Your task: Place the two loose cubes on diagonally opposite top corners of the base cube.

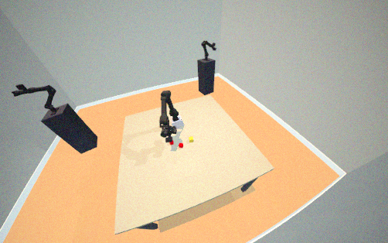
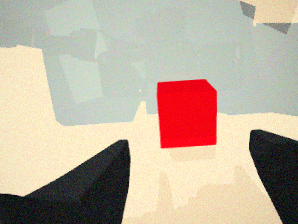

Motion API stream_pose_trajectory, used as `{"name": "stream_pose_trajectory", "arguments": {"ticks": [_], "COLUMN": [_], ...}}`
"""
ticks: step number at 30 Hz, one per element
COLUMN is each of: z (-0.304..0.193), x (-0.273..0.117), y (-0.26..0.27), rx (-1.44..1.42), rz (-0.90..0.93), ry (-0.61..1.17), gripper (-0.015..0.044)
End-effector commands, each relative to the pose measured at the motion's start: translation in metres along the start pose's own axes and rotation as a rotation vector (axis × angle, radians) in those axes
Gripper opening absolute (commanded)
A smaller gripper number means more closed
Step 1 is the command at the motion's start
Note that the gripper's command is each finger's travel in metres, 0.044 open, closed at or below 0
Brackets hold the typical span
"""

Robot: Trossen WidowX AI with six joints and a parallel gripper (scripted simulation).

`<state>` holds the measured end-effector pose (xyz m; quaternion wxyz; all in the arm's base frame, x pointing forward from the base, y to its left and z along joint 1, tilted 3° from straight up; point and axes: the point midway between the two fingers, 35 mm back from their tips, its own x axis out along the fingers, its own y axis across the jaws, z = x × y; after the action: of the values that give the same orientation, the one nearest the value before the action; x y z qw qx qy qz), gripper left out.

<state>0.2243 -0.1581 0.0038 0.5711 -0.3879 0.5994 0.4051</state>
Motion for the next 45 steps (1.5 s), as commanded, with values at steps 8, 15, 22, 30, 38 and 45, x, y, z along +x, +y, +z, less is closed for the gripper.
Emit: {"name": "stream_pose_trajectory", "arguments": {"ticks": [8,15,22,30,38,45], "z": [-0.001,-0.002,-0.002,-0.002,-0.002,-0.002], "x": [0.019,0.029,0.04,0.051,0.051,0.038], "y": [-0.001,-0.002,-0.002,-0.001,-0.001,-0.004], "rx": [0.001,0.001,0.001,0.001,0.001,0.001], "rz": [-0.01,-0.01,-0.01,-0.01,-0.01,-0.01], "ry": [0.008,0.008,0.008,0.008,0.008,0.009], "gripper": [0.0265,0.0265,0.0265,0.0265,0.0105,0.0105]}}
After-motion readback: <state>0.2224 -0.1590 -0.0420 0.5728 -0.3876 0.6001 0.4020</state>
